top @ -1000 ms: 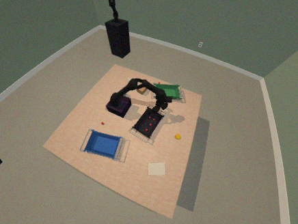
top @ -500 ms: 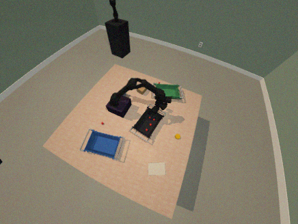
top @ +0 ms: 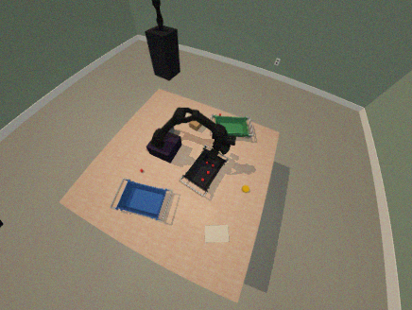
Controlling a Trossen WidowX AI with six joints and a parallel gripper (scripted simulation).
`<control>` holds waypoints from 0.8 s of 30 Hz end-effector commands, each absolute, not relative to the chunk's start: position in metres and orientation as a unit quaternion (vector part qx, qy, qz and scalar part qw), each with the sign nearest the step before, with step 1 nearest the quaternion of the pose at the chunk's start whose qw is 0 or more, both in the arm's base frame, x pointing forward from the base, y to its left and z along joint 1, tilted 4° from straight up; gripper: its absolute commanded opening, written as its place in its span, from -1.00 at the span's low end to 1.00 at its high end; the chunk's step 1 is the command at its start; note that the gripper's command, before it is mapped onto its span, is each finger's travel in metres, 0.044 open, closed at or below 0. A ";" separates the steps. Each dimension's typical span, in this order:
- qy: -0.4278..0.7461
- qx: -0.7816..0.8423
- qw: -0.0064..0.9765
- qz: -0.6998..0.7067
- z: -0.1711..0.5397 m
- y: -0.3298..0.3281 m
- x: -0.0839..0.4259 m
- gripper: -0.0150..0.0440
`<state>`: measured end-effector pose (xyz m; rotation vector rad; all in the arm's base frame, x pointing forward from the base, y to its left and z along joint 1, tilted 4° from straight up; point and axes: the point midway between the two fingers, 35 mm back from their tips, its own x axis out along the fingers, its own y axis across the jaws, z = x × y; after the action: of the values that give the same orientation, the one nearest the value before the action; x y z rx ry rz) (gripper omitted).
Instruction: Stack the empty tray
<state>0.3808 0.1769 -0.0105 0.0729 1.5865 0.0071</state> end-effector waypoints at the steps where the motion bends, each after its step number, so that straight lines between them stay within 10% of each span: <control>1: 0.717 0.030 0.697 -0.005 -0.018 0.160 0.378 -0.22; 24: 0.716 0.029 0.698 -0.008 0.001 0.142 0.379 -0.22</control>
<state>0.3809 0.1427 0.0050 0.0671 1.5869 -0.0146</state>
